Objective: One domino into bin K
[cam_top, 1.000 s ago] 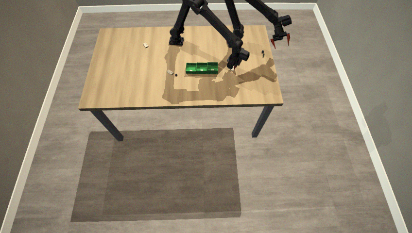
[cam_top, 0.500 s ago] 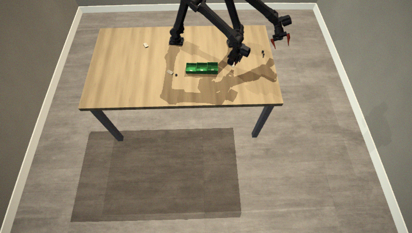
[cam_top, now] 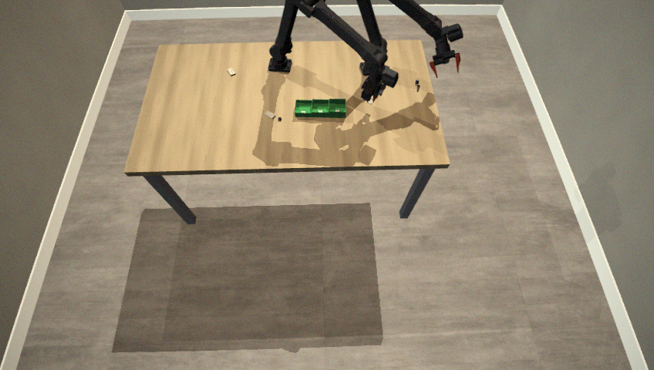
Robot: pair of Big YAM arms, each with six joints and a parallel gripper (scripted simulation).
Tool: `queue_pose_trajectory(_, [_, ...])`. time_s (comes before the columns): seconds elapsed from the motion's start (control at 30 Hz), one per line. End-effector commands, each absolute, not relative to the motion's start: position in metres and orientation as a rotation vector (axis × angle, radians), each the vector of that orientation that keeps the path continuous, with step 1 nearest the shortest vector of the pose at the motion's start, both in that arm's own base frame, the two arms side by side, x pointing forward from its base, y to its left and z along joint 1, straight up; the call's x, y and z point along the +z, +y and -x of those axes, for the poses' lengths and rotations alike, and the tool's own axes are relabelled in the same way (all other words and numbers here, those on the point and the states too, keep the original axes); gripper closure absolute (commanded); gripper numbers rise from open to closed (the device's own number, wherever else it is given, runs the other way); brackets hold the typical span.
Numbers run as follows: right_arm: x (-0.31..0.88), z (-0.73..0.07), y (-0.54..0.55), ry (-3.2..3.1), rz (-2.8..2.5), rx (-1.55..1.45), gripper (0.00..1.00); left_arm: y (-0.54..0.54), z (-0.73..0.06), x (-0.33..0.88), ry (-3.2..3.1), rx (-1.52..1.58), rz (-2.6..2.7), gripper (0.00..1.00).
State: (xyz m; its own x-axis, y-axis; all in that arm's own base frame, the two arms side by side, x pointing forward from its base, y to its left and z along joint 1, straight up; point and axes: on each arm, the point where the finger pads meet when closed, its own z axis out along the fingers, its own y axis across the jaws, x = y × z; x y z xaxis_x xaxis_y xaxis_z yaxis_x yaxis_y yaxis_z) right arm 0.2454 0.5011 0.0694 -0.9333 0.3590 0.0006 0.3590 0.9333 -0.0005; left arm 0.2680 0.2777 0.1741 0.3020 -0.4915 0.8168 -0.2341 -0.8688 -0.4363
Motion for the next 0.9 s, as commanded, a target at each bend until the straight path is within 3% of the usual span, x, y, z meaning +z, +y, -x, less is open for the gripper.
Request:
queue_pose_trajectory(0.0, [0.084, -0.251, 0.513, -3.098, 0.576, -0.056, 0.80, 0.286, -0.265, 0.181, 0.655, -1.585, 2.317, 0.00])
queue_pose_trajectory(0.87, [0.113, -0.252, 0.522, -3.106, 0.580, -0.115, 0.80, 0.286, -0.265, 0.181, 0.655, -1.585, 2.317, 0.00])
